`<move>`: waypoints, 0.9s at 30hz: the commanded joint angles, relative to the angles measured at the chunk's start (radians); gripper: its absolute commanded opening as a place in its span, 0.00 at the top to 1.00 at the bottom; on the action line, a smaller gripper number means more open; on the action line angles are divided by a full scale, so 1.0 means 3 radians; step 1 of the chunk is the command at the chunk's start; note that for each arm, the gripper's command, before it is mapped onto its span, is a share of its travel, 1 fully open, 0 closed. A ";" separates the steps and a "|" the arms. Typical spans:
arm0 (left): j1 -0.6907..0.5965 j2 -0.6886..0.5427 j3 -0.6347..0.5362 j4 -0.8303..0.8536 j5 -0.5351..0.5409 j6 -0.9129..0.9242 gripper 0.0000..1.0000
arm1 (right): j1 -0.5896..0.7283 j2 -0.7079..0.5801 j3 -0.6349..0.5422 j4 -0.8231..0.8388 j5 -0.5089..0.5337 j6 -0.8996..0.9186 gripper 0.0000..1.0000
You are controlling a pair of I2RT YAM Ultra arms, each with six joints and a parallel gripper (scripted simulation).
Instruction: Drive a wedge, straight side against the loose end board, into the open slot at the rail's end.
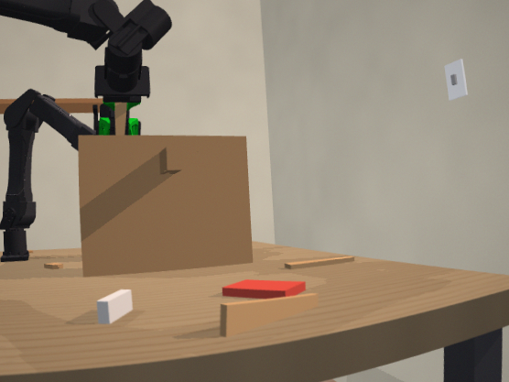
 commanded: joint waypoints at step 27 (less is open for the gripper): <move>0.0361 -0.0303 -0.0213 -0.0033 0.0370 0.0066 0.58 | -0.0025 -0.0026 0.0104 -0.0019 -0.0045 0.0023 0.98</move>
